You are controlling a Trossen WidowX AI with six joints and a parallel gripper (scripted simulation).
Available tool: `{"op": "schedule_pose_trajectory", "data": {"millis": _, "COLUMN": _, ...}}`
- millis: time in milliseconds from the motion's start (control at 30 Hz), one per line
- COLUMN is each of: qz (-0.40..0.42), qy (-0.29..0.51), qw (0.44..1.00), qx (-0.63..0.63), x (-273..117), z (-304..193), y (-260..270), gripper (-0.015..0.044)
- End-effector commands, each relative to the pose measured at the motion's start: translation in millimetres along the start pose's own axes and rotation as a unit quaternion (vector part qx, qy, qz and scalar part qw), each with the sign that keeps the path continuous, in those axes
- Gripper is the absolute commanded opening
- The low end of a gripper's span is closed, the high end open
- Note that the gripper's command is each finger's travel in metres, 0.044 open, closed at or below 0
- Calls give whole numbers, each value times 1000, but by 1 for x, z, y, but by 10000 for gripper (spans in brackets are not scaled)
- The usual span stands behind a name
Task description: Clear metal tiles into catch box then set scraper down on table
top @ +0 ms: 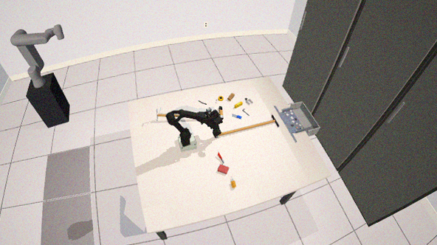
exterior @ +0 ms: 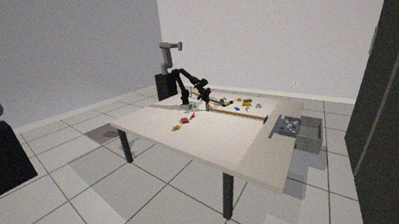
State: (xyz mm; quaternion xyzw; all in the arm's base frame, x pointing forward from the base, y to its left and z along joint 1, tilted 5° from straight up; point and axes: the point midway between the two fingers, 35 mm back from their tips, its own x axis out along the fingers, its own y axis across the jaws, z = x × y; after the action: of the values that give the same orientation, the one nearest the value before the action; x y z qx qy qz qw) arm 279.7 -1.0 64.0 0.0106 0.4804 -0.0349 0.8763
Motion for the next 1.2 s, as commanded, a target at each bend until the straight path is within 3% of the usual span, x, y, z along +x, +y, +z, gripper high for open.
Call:
{"op": "schedule_pose_trajectory", "data": {"millis": 0, "qz": -1, "qy": -1, "qw": 1000, "qx": 2, "x": 0, "z": 0, "y": -6, "gripper": 0}}
{"op": "schedule_pose_trajectory", "data": {"millis": 1167, "qz": 0, "qy": -9, "qw": 1000, "qx": 0, "x": -5, "z": -5, "y": -53, "gripper": 0}}
